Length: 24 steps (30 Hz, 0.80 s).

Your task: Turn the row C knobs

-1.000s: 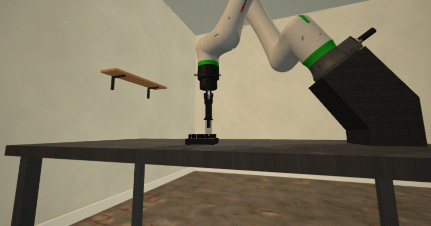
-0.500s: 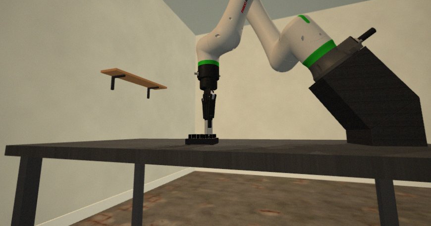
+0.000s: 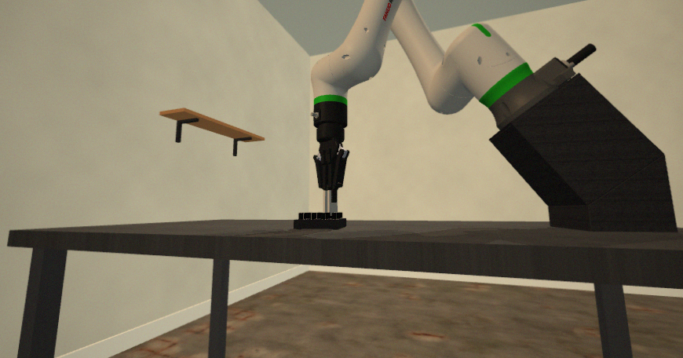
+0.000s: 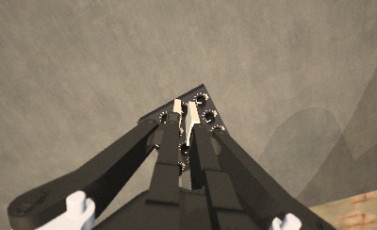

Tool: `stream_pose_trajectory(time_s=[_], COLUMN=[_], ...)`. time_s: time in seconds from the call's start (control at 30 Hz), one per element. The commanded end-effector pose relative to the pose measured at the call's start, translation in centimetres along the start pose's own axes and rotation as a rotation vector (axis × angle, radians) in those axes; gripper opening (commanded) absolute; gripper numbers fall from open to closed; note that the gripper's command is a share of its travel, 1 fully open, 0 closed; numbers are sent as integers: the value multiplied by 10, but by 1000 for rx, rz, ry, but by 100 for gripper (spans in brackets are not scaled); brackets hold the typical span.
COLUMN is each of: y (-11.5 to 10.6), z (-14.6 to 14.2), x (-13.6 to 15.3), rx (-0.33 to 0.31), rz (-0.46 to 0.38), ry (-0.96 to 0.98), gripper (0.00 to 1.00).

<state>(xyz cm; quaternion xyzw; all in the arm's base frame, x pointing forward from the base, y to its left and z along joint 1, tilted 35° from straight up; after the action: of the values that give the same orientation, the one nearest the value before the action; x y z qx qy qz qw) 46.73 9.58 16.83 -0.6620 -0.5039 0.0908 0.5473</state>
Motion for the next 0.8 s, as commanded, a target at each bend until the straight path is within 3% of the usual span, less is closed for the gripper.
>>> stream_pose_trajectory(time_s=[0.0,0.77], y=[0,0], z=[-1,-1], x=[0,0], rx=[10,10], rz=[-1,-3], ry=[-91,-540], gripper=[5,5])
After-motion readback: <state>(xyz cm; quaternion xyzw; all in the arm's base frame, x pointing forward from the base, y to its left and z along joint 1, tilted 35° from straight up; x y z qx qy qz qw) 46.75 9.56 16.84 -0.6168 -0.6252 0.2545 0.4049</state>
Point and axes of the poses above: the point where the finger pads meet when closed, its own y axis out along the fingers, its own z axis across the jaws, x = y × z, the point moved 8 cm from there along -y, back along the fingers, and after that the axes turned 11 degrees about y, right-handed, at the moved point
